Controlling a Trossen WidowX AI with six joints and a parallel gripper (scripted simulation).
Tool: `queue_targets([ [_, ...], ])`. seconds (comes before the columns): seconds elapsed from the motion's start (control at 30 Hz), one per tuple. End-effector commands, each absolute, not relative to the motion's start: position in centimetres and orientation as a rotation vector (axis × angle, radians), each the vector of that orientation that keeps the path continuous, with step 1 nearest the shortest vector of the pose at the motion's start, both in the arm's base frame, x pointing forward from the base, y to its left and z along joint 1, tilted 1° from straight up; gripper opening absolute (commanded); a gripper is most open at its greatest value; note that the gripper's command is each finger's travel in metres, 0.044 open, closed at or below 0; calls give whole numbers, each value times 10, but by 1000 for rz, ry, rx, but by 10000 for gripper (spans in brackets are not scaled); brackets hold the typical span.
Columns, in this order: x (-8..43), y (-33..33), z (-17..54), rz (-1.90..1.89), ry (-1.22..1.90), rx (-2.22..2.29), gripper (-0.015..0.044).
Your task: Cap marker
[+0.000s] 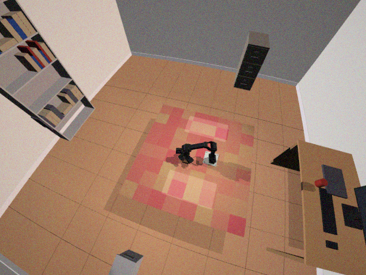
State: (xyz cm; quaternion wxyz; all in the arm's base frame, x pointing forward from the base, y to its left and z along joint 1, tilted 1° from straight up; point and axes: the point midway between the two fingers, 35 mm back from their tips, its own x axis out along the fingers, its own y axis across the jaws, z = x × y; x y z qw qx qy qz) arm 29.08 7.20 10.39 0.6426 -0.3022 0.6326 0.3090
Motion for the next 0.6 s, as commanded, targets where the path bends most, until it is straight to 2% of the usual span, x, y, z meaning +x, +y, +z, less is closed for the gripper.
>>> queue_targets([
  [0.0, 290, 72, 102, 703, 1443, -684, 0],
  [0.17, 290, 72, 102, 703, 1443, -684, 0],
  [0.57, 290, 72, 103, 705, 1444, -688, 315],
])
